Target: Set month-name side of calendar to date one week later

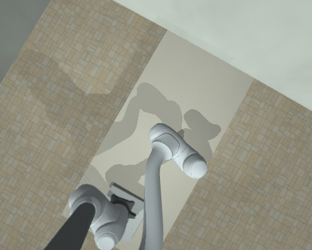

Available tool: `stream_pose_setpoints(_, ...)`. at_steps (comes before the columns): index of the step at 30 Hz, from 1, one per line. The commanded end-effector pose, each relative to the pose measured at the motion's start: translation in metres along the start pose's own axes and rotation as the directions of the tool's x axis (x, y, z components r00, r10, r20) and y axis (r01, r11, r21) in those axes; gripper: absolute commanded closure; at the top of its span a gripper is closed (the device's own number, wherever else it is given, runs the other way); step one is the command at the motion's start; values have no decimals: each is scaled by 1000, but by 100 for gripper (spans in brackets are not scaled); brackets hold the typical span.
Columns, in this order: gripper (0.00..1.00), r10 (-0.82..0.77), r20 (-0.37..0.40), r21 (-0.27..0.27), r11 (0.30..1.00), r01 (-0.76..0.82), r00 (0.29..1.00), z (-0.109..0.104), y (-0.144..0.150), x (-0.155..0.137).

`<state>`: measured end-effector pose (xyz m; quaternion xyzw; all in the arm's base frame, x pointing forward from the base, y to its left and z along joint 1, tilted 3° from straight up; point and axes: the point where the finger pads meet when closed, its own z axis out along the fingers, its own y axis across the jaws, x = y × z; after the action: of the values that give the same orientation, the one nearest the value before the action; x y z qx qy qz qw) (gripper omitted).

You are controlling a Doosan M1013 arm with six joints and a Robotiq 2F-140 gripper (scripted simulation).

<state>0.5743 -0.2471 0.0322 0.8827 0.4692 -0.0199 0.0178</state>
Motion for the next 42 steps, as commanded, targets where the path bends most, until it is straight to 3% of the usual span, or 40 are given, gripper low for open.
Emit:
stream_pose_setpoints(1, 64, 0, 0, 0, 1000, 0, 1000, 4, 0, 0)
stream_pose_setpoints(16, 64, 0, 0, 0, 1000, 0, 1000, 23, 0, 0)
stream_pose_setpoints(42, 64, 0, 0, 0, 1000, 0, 1000, 24, 0, 0)
